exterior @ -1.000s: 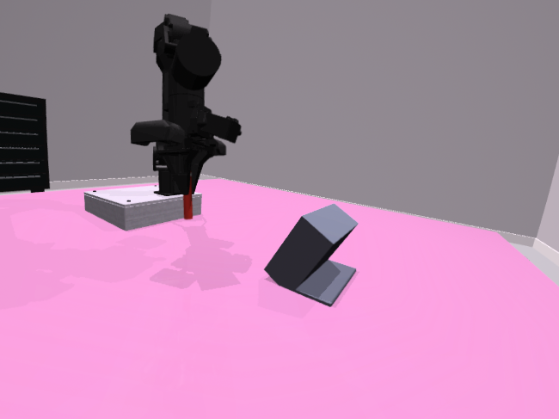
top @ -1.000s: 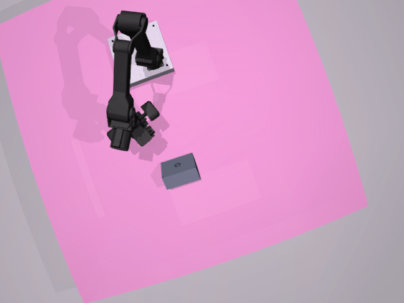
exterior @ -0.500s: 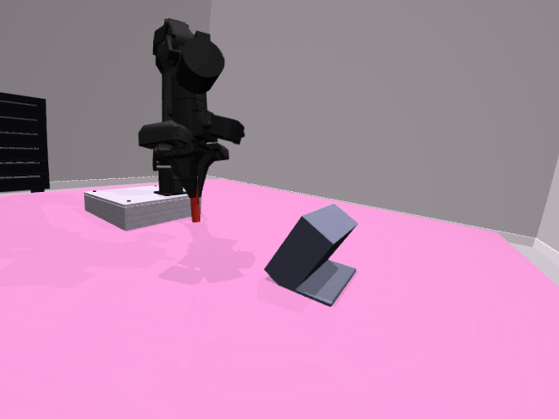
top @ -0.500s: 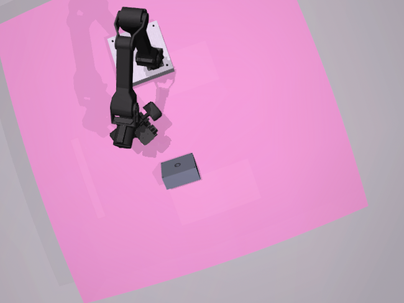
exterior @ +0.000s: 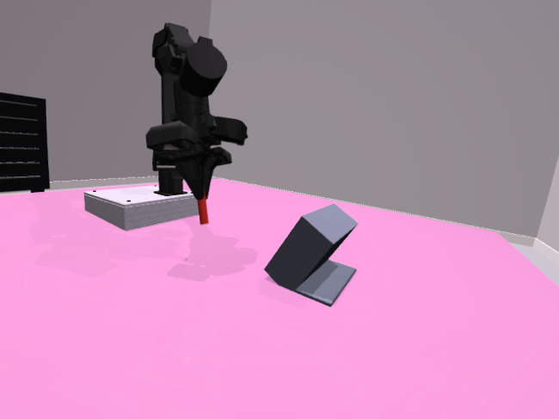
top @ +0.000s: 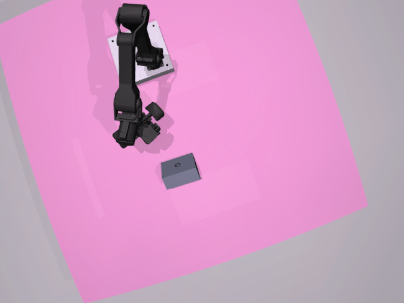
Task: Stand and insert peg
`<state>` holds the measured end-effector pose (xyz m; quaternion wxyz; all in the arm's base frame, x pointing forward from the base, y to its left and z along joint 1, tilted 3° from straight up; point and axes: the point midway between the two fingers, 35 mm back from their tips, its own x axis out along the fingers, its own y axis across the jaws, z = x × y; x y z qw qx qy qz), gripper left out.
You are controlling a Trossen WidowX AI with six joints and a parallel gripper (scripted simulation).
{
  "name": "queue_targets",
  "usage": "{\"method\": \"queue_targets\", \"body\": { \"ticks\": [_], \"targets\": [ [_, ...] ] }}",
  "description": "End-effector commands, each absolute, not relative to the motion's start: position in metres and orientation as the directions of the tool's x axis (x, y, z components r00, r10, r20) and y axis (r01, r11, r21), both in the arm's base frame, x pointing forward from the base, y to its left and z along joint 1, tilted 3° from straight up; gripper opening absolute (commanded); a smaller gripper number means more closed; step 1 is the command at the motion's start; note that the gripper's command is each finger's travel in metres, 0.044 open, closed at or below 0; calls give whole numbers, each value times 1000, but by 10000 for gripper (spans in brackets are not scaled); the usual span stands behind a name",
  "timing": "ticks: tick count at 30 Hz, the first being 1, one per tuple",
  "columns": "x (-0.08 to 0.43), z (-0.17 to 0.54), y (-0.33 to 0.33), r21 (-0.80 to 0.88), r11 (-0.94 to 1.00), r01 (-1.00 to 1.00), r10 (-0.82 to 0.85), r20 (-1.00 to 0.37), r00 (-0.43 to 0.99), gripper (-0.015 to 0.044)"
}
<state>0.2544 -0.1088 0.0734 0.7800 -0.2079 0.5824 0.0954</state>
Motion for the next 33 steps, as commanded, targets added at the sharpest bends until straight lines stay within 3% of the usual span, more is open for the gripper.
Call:
{"method": "queue_targets", "body": {
  "ticks": [1,33],
  "targets": [
    [256,73,-106,-223,890,-398,-91,-941,325,0],
    [268,69,-89,-332,846,-417,-95,-864,495,0]
  ]
}}
